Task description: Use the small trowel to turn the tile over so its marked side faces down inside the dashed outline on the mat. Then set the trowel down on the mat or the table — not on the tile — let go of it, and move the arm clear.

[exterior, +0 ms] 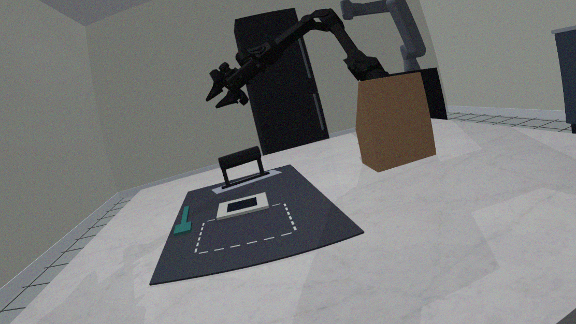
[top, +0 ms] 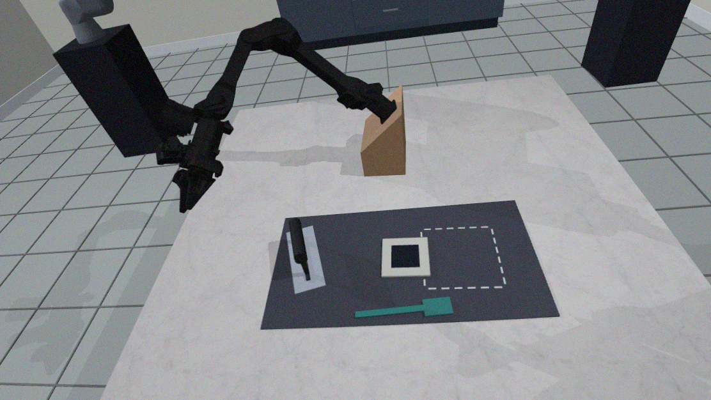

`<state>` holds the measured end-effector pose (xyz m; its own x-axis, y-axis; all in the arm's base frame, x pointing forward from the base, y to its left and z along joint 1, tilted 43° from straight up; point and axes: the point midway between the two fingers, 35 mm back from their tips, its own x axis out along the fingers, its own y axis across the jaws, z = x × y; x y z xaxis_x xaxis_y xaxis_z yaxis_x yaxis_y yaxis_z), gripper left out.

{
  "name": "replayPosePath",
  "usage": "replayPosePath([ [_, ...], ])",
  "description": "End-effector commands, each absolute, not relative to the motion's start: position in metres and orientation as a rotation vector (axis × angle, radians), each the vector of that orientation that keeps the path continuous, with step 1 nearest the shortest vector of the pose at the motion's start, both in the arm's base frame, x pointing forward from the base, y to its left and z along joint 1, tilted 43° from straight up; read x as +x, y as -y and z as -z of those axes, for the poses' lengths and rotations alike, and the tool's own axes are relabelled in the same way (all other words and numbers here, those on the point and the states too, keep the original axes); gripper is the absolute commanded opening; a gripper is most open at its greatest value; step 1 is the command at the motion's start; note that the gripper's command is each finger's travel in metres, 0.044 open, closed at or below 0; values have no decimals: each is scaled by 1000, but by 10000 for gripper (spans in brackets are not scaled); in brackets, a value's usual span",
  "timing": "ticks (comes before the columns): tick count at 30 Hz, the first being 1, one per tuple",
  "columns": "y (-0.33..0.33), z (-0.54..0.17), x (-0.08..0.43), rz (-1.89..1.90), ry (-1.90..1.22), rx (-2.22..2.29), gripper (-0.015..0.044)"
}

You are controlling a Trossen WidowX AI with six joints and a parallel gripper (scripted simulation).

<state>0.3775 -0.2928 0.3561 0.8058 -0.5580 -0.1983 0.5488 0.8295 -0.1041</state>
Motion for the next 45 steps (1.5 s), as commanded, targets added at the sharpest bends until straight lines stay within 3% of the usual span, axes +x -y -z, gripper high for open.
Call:
replayPosePath([
  [1,294,-331,385,616,-333,-59,270],
  [24,278,-209,386,646,-976,-270,270],
  [45,251,-146,357,515,-1563,-639,270],
])
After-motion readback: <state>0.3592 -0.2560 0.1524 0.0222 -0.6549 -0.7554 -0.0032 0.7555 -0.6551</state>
